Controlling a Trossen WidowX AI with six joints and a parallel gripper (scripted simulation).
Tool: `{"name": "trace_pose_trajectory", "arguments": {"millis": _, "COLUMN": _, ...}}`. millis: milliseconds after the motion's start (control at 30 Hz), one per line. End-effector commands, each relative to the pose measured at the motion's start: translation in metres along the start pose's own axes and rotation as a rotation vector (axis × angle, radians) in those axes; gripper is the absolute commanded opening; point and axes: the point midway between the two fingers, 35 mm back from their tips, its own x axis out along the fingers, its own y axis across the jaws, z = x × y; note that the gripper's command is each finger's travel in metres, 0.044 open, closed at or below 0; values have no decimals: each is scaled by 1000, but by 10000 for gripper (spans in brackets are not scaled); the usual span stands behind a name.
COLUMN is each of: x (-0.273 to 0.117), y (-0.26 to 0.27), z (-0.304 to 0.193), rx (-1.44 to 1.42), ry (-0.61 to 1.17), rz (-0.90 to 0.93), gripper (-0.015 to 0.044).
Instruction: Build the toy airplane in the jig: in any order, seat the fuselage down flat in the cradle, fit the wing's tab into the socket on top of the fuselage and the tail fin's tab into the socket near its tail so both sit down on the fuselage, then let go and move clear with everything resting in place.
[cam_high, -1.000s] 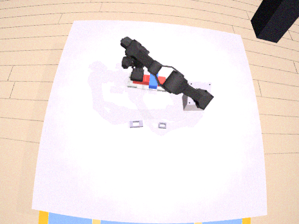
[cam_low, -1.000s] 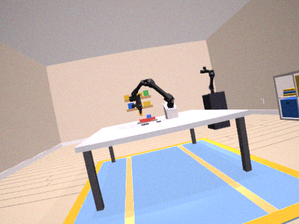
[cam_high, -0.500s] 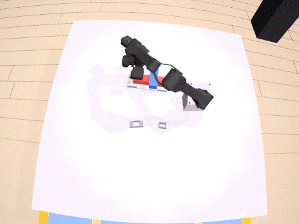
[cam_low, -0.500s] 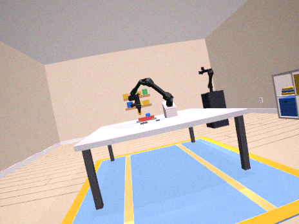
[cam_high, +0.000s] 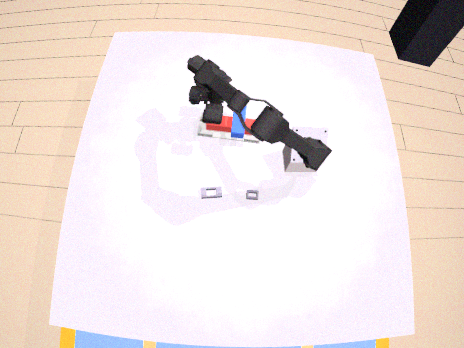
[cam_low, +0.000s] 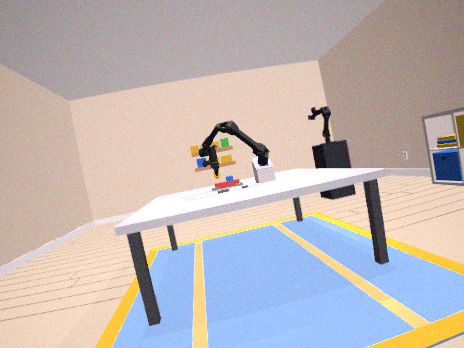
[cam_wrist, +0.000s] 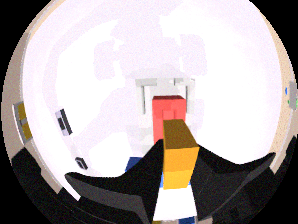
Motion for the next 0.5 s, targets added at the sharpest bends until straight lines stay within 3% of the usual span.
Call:
{"name": "trace_pose_trajectory", "arguments": {"millis": 0, "x": 0, "y": -2, "z": 1, "rx": -7, "ry": -1, "rz": -3, "gripper": 67}}
{"name": "trace_pose_trajectory", "arguments": {"millis": 467, "x": 17, "y": -2, "z": 2, "rx": -7, "ry": -1, "rz": -3, "gripper": 67}}
